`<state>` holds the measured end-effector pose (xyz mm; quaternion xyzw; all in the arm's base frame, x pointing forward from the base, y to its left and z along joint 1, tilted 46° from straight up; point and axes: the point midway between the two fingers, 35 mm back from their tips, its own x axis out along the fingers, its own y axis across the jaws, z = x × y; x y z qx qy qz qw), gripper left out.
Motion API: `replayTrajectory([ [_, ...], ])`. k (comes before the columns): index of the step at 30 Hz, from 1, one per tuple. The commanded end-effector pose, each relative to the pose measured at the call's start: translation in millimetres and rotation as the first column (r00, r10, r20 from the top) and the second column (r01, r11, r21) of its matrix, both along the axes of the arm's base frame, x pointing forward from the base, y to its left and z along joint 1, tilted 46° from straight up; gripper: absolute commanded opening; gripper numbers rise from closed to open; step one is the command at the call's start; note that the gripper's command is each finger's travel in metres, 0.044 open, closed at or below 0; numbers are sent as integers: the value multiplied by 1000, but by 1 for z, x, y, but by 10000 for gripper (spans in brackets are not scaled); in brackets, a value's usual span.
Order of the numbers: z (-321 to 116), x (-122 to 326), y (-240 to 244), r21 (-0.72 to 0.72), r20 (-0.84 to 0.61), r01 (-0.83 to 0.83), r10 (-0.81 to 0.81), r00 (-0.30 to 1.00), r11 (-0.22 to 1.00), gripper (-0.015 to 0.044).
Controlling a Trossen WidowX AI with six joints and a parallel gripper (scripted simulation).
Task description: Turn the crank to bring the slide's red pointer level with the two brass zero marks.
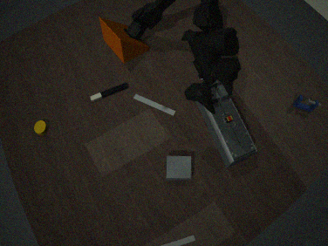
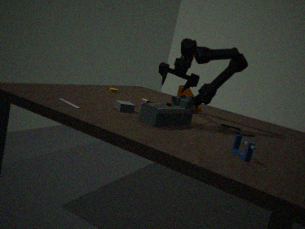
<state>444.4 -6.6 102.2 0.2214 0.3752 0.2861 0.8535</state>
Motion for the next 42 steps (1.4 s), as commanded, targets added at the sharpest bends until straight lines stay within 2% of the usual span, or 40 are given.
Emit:
replayTrajectory([
  [1,-2,-1,0,-2,-6,5,-5,1000,1000,440],
  [9,-2,-1,0,-2,-6,5,-5,1000,1000,440],
  [26,-2,-1,0,-2,-6,5,-5,1000,1000,0],
  [42,0,0,0,0,-1,0,0,1000,1000,0],
])
